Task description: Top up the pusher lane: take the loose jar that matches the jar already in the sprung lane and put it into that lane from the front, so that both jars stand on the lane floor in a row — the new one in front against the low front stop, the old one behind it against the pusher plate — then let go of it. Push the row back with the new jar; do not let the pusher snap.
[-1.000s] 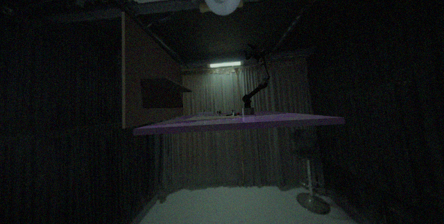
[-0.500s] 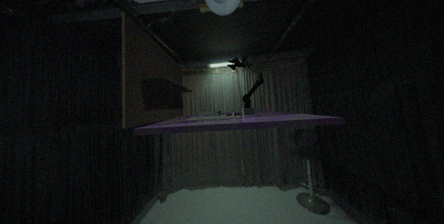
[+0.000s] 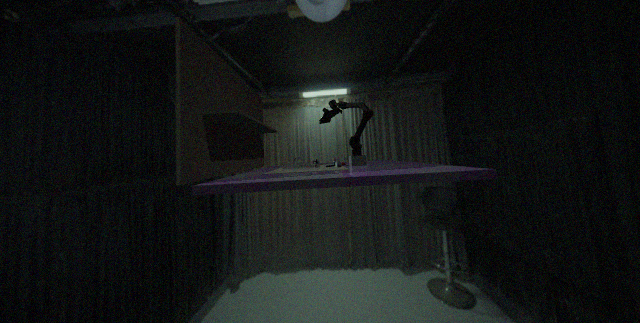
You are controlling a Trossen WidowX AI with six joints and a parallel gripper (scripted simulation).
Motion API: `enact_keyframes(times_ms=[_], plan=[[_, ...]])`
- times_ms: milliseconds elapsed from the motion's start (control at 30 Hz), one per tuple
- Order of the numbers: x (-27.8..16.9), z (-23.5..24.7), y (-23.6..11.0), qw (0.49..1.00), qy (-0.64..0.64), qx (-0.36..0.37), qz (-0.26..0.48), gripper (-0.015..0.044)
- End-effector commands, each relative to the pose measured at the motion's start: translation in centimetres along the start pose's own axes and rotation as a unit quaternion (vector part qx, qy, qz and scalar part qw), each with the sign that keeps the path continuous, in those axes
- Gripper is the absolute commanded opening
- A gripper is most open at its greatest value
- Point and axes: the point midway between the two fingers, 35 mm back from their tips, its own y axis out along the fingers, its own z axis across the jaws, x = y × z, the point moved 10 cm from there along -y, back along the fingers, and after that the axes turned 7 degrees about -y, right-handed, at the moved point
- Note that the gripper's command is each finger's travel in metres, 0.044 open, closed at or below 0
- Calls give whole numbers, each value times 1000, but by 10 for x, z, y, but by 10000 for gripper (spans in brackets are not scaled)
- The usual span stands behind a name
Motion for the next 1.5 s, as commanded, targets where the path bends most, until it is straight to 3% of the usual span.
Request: enact_keyframes(times_ms=[0,233,467,700,867,1467], plan=[[-35,17,38,993,41,55,100,440],[-100,57,82,946,85,148,276,440],[-167,99,94,858,97,240,444,440],[-162,104,100,855,98,243,448,440],[-189,121,117,855,98,243,448,440],[-206,132,129,855,98,243,448,440]])
